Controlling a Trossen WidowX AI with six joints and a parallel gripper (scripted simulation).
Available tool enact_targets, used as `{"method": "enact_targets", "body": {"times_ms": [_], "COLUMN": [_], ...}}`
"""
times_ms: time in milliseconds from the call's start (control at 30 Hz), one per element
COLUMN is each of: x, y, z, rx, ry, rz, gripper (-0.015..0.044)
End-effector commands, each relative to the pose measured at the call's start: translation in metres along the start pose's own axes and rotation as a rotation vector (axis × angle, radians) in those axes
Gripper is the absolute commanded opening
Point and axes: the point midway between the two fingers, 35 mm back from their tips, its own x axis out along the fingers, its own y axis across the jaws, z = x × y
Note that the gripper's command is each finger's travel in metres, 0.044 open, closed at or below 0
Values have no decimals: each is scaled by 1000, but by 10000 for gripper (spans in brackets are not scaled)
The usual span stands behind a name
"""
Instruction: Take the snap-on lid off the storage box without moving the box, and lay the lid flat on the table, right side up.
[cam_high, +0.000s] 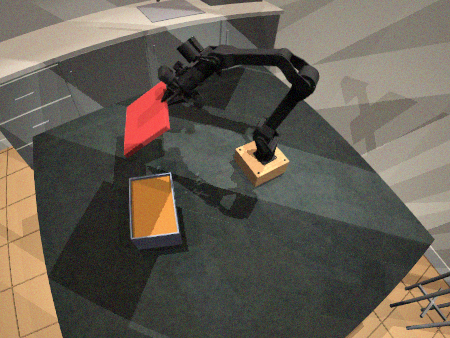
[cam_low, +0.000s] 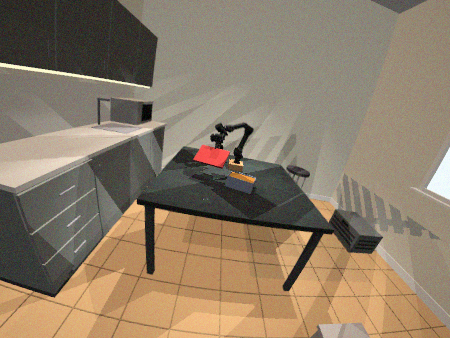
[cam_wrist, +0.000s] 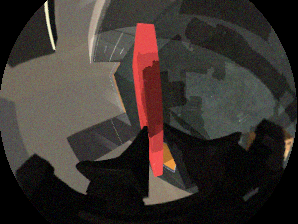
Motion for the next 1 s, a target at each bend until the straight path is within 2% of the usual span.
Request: {"method": "enact_targets", "body": {"times_ms": [0,567,967], "x": [-3,-5,-4], "y": [7,6,3], "z": [7,40,41], "rx": [-16,-18,-18], "ry": [-1,-2,-3], "rz": [20,19,19], "gripper": [0,0,0]}}
